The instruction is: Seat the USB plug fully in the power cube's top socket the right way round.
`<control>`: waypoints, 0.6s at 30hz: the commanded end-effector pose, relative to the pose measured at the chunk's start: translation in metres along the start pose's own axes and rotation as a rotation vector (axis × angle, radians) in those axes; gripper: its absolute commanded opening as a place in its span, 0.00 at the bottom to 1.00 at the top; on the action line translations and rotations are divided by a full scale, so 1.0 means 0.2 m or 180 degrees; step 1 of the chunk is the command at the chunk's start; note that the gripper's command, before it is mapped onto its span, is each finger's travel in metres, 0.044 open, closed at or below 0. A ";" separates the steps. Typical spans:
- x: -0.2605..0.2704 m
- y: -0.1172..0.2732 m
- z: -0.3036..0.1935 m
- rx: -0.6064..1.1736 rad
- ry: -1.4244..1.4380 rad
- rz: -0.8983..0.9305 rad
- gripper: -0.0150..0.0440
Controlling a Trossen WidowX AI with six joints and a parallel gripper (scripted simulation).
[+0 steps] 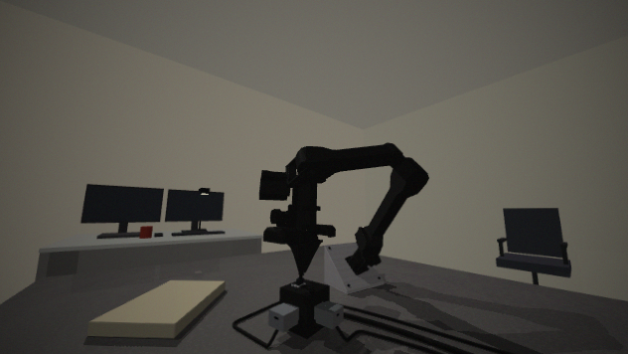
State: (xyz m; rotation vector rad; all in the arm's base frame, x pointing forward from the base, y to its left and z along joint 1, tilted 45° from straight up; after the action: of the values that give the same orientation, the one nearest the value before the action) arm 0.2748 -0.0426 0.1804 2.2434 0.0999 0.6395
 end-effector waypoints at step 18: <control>0.00 0.00 0.00 0.0000 0.0000 0.0000 0.42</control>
State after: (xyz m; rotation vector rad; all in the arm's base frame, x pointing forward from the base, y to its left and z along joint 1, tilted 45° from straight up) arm 0.2749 -0.0426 0.1803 2.2425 0.0999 0.6405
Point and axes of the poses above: the point midway between the two fingers, 35 mm back from their tips, its own y axis back along the fingers, its own x axis across the jaws, z = x × y, the point moved 5 cm from there along y, back along the fingers, and after that the axes turned 14 degrees about y, right-handed, at the moved point
